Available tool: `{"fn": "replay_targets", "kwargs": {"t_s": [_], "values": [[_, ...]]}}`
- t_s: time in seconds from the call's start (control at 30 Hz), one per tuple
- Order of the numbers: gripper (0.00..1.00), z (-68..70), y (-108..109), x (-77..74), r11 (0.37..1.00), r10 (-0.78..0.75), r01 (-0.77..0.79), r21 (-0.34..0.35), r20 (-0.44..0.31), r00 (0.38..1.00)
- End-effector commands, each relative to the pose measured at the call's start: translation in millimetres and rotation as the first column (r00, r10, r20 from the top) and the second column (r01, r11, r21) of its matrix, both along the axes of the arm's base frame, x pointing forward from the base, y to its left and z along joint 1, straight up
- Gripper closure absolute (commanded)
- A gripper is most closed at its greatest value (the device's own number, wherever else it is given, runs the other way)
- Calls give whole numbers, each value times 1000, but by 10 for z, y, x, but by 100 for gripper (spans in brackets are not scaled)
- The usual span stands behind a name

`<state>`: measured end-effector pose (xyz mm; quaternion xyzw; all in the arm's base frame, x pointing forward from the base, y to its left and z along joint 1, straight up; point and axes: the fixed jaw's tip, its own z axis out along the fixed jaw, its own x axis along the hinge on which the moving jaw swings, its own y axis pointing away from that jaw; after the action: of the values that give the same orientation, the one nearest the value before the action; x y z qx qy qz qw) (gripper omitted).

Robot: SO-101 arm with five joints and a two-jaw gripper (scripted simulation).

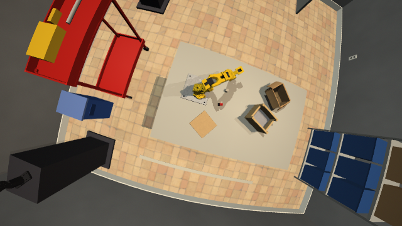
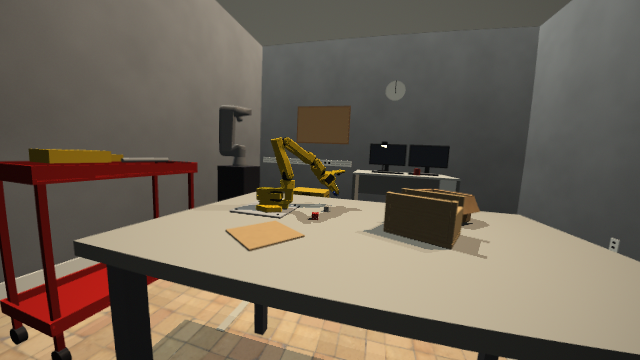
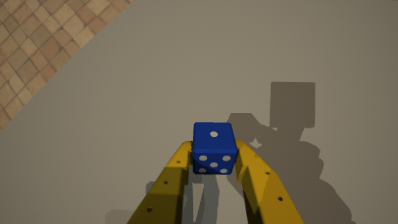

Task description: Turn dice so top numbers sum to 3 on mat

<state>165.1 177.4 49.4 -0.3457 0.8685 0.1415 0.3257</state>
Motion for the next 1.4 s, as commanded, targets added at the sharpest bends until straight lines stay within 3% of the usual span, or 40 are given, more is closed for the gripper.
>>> {"fn": "replay_targets", "kwargs": {"t_s": [0.0,0.67,1.17,1.37], "values": [[100,27,21,-20,999,18,-19,28,35,999],[100,-11,55,-10,996,22,-30,85,95,995],[100,-18,60,-67,969,15,-78,236,255,967],[100,-2,47,-91,960,11,-89,264,285,959]]}}
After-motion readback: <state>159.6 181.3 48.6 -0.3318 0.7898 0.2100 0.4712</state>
